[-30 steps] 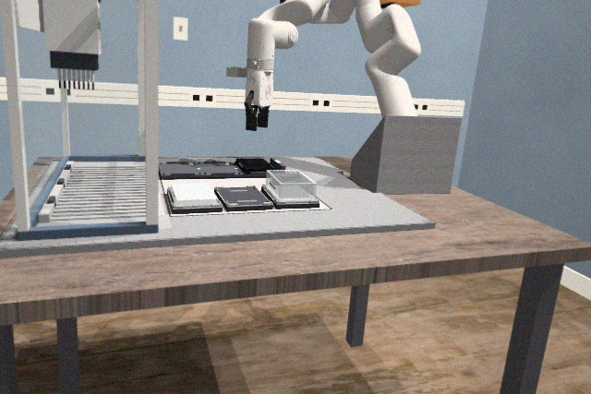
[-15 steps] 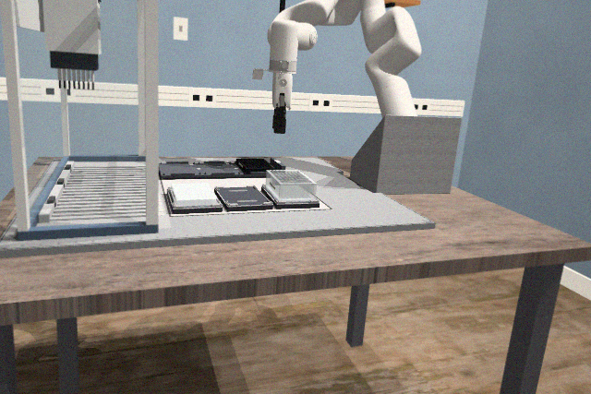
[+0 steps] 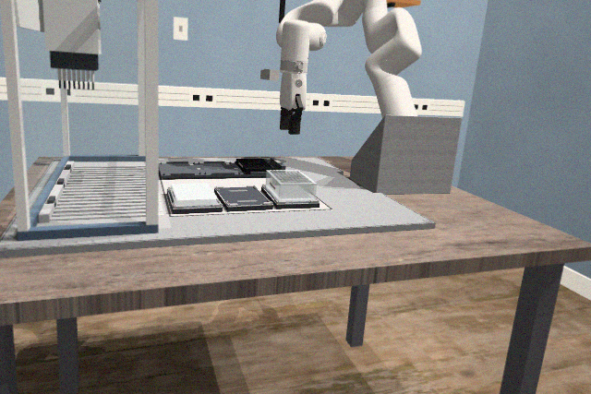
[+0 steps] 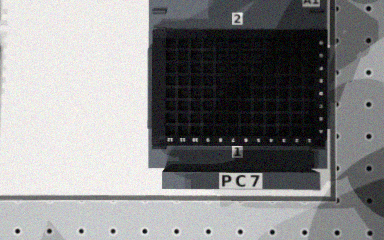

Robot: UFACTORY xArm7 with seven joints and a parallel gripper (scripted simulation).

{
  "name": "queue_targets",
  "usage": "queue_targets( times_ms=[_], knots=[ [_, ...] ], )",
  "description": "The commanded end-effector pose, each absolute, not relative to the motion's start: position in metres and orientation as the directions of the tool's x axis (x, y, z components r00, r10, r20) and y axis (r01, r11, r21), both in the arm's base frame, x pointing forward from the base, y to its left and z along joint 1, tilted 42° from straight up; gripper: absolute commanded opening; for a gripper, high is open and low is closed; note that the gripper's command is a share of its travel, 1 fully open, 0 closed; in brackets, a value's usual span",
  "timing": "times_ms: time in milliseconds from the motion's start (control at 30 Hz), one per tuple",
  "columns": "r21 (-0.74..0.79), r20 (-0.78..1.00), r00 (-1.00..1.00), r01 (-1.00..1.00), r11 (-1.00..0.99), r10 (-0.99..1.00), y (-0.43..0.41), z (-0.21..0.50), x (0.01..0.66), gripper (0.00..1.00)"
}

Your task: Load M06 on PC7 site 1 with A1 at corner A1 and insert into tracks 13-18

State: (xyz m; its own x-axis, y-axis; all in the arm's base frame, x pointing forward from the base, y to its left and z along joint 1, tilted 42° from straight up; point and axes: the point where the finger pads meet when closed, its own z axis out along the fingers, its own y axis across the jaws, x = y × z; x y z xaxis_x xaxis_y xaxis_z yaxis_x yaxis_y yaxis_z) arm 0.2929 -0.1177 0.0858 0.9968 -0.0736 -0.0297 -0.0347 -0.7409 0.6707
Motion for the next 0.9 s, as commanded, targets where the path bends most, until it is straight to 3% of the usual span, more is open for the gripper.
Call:
queue_targets(
  times_ms=[0, 867],
  knots=[
    [0.670, -0.029, 0.997, -0.033, -0.742, -0.070, -0.117, 0.086, 0.294, 0.82],
    [0.670, -0.029, 0.997, -0.032, -0.742, -0.070, -0.139, 0.062, 0.291, 0.82]
  ],
)
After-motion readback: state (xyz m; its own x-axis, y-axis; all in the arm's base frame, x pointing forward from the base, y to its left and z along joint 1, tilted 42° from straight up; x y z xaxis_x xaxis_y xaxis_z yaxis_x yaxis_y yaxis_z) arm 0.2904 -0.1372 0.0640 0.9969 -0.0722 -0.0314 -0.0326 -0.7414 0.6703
